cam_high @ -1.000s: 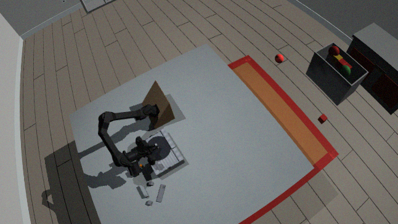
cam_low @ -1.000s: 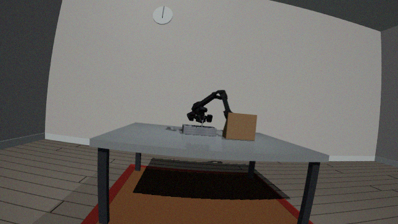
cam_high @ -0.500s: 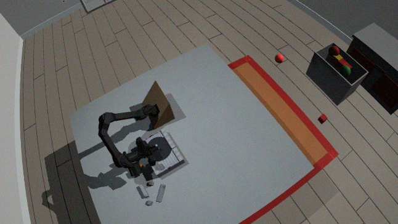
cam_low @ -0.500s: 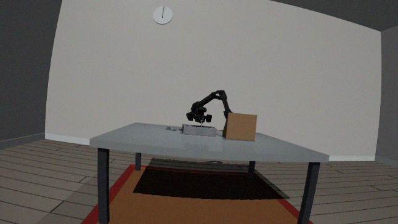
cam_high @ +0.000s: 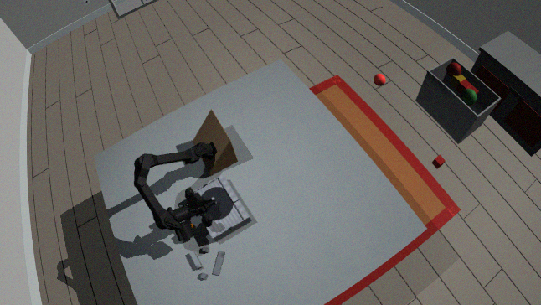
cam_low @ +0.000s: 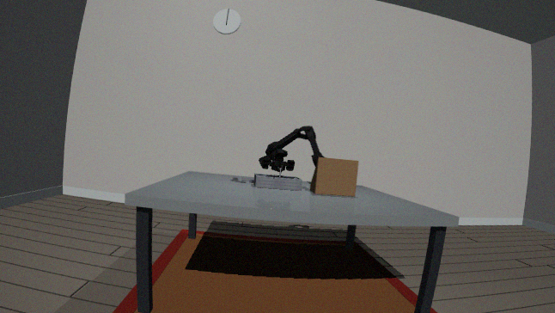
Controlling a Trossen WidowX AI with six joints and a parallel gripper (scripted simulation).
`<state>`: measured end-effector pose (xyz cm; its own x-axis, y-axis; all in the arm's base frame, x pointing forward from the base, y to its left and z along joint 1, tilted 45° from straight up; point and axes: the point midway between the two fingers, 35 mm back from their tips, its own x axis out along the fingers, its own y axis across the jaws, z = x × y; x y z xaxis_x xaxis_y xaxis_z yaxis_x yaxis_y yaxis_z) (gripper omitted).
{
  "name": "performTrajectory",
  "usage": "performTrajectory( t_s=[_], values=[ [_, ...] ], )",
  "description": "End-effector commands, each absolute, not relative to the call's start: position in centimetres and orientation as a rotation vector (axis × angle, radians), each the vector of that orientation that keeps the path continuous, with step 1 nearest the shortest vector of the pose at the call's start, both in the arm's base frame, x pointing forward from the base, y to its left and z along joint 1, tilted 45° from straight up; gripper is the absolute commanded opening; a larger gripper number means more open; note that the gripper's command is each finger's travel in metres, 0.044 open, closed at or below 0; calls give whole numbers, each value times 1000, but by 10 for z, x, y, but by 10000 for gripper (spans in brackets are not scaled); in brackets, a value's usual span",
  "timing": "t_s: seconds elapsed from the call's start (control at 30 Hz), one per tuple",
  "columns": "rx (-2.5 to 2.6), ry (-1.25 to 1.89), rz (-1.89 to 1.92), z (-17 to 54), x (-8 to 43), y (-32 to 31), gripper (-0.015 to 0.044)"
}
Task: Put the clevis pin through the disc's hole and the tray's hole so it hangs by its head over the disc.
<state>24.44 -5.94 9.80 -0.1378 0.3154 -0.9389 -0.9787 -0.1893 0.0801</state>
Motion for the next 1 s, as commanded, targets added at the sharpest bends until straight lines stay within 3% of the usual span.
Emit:
performTrajectory(
  t_s=[0.0,0.97],
  values=[
    [-1024,945,1553,98,247,-59,0],
    [-1024,944,1553,98,255,-59,0]
  ],
)
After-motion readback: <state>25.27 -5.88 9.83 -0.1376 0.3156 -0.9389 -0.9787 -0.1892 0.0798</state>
